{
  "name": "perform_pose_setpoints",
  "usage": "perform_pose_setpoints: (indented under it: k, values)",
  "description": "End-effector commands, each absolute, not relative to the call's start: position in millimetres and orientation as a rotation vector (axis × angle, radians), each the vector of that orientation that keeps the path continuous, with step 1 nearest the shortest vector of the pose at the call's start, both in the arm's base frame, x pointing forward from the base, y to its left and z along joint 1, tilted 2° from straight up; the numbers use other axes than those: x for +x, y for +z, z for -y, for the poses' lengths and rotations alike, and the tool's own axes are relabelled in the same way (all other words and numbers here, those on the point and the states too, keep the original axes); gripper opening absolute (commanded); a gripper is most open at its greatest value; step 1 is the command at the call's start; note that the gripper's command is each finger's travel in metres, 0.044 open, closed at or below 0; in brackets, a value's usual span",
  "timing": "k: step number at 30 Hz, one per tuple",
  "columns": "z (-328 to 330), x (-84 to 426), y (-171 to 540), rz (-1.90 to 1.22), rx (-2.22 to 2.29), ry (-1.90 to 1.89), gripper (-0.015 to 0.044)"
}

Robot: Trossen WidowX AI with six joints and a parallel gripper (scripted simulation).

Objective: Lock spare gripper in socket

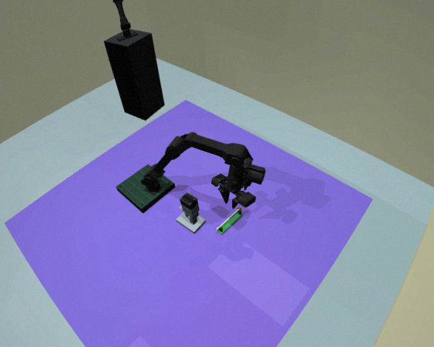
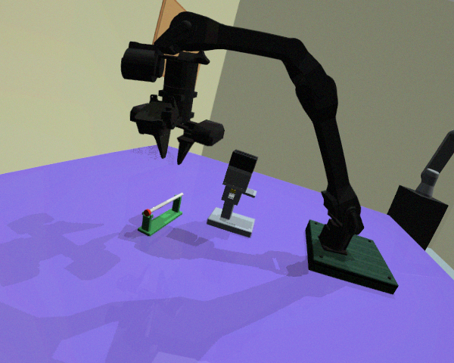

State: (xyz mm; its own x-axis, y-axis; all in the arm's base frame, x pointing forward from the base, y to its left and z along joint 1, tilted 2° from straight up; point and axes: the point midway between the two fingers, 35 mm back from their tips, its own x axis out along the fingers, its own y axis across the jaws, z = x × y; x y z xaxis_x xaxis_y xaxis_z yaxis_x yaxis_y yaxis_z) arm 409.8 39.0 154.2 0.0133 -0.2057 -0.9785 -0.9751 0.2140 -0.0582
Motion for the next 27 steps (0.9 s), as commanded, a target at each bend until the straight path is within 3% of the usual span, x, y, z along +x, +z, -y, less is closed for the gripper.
perform_pose_setpoints:
  k: [1, 11, 27]
  values:
    - [-39.6, 409.8, 136.4, -1.44, -1.201, 0.933, 0.018]
    - [-39.1, 409.8, 84.9, -1.453, -1.199, 0.942, 0.018]
    - [-39.3, 411.2, 61.8, -1.454, -1.199, 0.943, 0.018]
